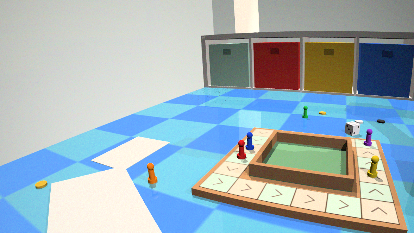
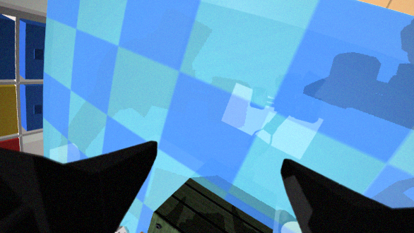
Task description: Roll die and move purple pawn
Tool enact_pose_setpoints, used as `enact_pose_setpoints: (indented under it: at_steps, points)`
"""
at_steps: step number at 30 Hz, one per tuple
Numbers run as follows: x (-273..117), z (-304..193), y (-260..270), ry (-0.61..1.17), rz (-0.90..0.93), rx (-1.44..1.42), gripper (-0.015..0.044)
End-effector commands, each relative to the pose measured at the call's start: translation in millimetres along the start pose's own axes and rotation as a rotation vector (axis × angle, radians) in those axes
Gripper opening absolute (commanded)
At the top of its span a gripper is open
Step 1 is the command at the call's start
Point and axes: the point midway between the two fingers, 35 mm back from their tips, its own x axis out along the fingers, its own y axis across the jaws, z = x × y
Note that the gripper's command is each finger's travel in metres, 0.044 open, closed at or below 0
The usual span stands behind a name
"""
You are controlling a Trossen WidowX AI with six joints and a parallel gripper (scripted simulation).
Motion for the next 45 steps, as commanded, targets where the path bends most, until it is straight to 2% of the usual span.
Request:
enact_pose_setpoints:
  at_steps: [1,5,15,24,34,45]
  points:
    - [-0.7,-0.6,-2.2,-0.003,-0.001,0.009,0.0374]
    - [-14.4,-16.2,-45.2,-0.063,-0.031,0.182,0.0275]
    - [-47.1,-105.4,-152.4,-0.222,-0.103,0.699,0.0275]
    - [-57.4,-225.9,-200.9,-0.327,-0.149,1.149,0.0275]
    - [-45.3,-367.6,-188.8,-0.426,-0.178,1.656,0.0275]
    - [-6.3,-491.6,-107.6,-0.546,-0.176,2.235,0.0275]
